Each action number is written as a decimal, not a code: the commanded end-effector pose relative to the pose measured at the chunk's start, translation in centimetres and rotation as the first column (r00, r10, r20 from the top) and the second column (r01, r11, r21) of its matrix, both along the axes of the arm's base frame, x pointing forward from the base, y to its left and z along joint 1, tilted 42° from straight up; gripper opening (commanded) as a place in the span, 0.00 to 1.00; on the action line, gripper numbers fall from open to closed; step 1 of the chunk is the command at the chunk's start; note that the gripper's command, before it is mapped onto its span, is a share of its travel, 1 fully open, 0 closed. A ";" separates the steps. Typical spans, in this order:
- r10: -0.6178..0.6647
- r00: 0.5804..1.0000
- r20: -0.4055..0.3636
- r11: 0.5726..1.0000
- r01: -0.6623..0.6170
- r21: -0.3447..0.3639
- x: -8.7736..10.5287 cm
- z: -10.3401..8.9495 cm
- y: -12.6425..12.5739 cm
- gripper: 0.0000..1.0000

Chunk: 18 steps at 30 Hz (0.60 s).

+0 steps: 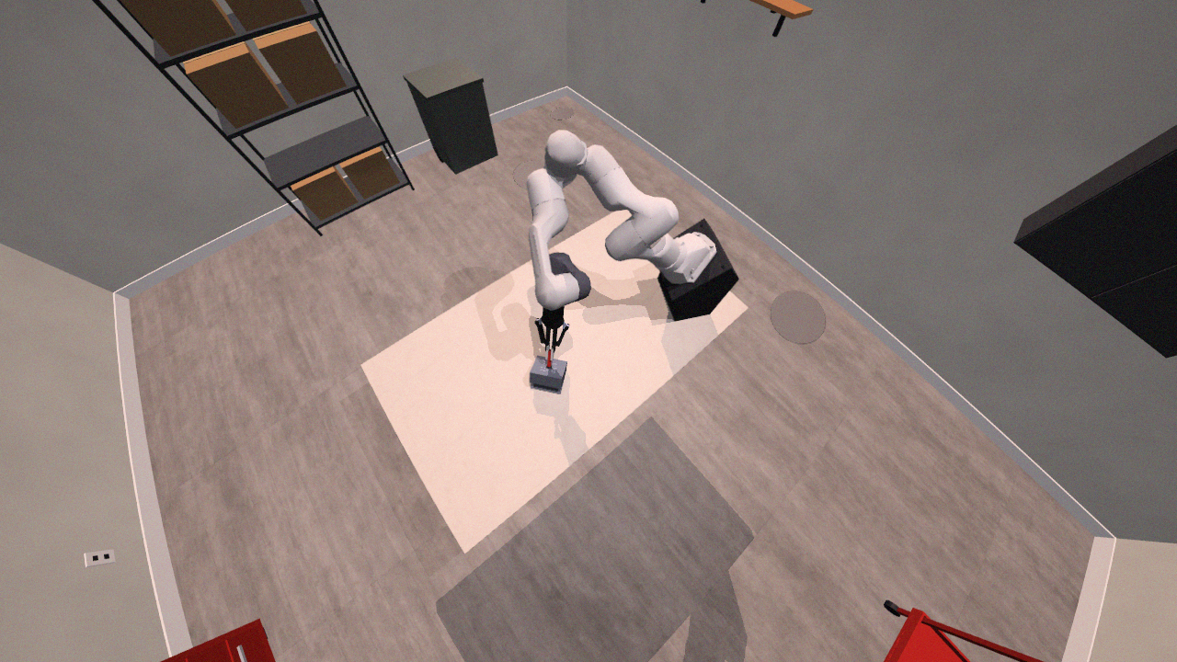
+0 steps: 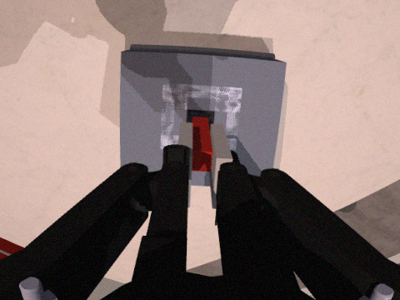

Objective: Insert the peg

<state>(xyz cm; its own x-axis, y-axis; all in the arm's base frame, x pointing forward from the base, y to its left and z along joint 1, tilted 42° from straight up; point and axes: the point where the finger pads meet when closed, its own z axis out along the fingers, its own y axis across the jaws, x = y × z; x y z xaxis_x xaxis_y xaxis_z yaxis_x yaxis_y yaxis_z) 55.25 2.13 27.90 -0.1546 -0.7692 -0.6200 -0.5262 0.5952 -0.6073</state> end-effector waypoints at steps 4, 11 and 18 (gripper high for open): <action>-0.012 1.000 0.004 1.000 0.012 0.004 0.6 -0.1 -0.1 0.00; -0.012 1.000 0.004 1.000 0.012 0.005 1.1 -0.4 0.0 0.00; -0.012 1.000 0.004 1.000 0.012 0.005 1.7 -0.7 0.2 0.00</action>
